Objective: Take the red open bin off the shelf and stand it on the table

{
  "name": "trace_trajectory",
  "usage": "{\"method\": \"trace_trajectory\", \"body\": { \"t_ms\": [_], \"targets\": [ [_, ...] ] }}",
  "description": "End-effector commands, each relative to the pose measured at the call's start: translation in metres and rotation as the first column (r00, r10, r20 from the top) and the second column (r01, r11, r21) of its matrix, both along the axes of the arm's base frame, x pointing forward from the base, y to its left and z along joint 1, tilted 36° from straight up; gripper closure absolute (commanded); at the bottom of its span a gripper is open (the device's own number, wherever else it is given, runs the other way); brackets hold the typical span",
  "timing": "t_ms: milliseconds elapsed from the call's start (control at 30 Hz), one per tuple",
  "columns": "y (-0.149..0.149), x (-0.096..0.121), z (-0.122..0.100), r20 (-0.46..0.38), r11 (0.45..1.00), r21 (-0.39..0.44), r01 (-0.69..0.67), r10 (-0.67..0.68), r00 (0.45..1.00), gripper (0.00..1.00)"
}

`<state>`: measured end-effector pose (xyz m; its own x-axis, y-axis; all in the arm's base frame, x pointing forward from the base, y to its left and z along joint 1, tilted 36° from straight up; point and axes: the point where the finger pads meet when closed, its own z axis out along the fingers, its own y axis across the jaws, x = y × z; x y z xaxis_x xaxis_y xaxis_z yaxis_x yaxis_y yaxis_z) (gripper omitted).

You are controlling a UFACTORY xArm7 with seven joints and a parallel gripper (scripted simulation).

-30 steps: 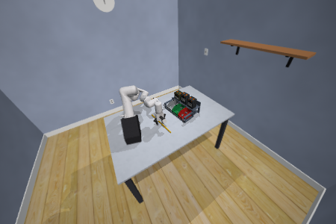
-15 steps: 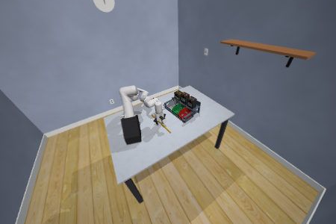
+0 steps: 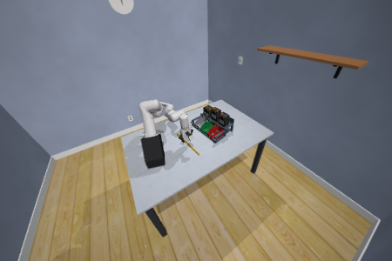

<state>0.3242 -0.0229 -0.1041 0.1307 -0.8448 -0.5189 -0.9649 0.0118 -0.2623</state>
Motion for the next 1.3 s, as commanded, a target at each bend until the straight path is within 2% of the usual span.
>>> {"method": "trace_trajectory", "body": {
  "t_ms": [0, 167, 333, 733, 900, 1267],
  "targets": [
    [-0.004, -0.001, 0.007, -0.001, 1.000, 0.002, -0.005, 0.005, 1.000, 0.00],
    [-0.004, -0.001, 0.007, -0.001, 1.000, 0.002, -0.005, 0.005, 1.000, 0.00],
    [-0.033, -0.013, 0.051, -0.001, 1.000, 0.002, -0.005, 0.005, 1.000, 0.00],
    [-0.033, -0.013, 0.051, -0.001, 1.000, 0.002, -0.005, 0.005, 1.000, 0.00],
    [-0.048, -0.020, 0.074, -0.001, 1.000, 0.002, -0.005, 0.005, 1.000, 0.00],
    [-0.048, -0.020, 0.074, -0.001, 1.000, 0.002, -0.005, 0.005, 1.000, 0.00]
  ]
}}
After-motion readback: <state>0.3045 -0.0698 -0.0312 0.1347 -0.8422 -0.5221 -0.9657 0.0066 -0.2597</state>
